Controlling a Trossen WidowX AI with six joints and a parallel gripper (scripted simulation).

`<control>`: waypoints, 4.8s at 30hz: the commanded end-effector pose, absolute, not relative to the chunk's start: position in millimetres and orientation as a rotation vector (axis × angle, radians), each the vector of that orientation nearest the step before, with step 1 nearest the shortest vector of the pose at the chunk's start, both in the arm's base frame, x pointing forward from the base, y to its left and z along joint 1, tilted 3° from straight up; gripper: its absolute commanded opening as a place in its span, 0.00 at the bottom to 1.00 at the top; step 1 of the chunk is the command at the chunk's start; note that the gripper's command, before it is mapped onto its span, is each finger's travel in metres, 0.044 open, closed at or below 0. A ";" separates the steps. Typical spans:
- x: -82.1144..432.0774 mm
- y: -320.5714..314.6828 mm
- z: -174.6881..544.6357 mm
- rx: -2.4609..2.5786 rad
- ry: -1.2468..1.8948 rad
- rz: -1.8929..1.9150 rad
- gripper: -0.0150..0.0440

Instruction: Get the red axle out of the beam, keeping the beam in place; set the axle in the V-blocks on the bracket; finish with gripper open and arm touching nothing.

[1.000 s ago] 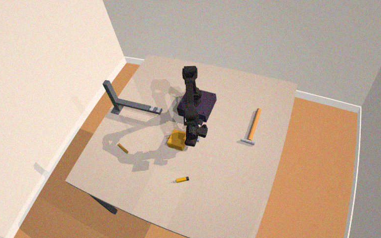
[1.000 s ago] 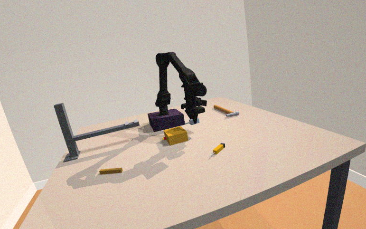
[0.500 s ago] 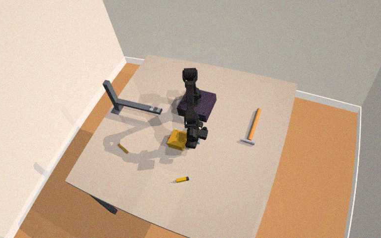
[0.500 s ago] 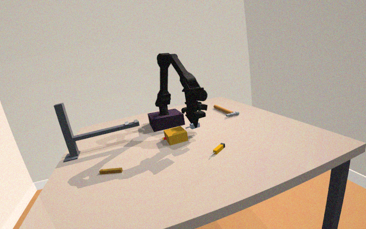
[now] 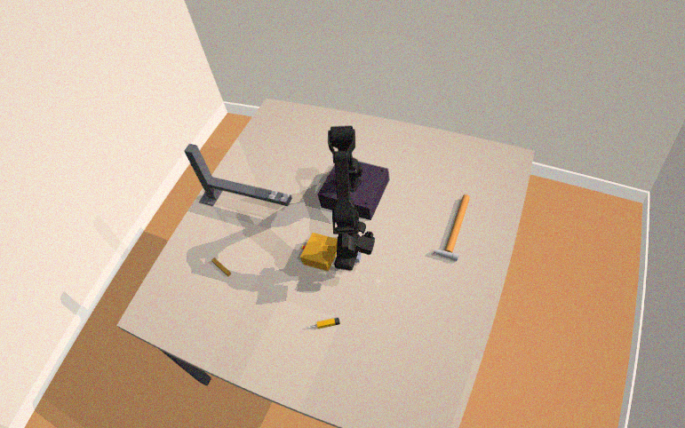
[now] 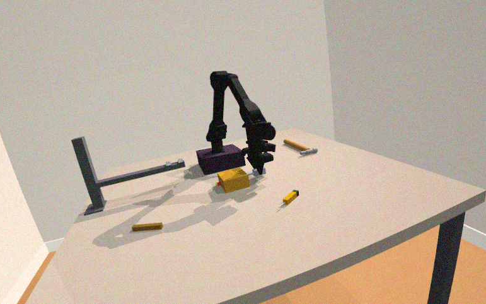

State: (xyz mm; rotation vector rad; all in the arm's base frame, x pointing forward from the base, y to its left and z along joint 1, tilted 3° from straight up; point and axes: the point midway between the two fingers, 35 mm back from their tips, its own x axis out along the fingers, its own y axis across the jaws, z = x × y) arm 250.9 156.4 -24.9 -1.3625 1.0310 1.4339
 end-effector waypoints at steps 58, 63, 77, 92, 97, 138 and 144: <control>304.5 -31.0 21.2 -1.309 1.101 1.367 1.00; 304.2 -37.6 20.2 -1.309 1.101 1.367 1.00; 304.8 -37.0 -1.2 -1.309 1.101 1.367 1.00; 303.5 -36.0 -25.5 -1.308 1.102 1.367 1.00; 303.1 -35.8 -29.4 -1.308 1.102 1.367 1.00; 308.2 -48.2 -28.2 -1.309 1.099 1.364 0.25; 310.7 -57.4 -28.2 -1.310 1.100 1.363 0.25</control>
